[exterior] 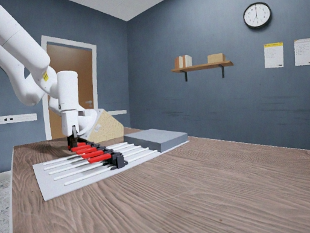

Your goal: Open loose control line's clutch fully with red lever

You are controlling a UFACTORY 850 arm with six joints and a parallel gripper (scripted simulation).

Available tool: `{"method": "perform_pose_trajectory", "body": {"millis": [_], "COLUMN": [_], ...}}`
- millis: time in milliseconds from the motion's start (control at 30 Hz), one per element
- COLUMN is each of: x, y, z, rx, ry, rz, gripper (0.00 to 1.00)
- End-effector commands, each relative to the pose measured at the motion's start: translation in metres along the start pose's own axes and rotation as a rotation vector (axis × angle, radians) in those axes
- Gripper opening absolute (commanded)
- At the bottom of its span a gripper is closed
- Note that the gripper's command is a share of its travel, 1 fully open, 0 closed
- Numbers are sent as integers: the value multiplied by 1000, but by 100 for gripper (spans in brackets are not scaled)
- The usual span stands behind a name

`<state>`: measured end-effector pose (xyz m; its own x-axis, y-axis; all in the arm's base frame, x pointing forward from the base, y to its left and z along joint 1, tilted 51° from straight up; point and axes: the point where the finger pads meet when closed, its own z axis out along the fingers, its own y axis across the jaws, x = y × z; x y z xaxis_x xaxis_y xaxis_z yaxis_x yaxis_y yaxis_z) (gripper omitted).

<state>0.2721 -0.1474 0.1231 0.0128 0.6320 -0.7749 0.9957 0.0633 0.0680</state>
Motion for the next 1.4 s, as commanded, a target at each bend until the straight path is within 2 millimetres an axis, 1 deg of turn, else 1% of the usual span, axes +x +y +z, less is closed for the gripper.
{"method": "perform_pose_trajectory", "body": {"millis": [0, 767, 900, 1033, 1167, 1367], "x": [0, 0, 1, 2, 3, 6], "y": [0, 0, 0, 0, 0, 0], "z": [0, 0, -2, -10, -11, -20], "rx": [0, 0, 0, 0, 0, 0], "ry": [0, 0, 0, 0, 0, 0], "rz": [0, 0, 0, 0, 0, 0], "gripper": [0, 0, 0, 0, 0, 0]}}
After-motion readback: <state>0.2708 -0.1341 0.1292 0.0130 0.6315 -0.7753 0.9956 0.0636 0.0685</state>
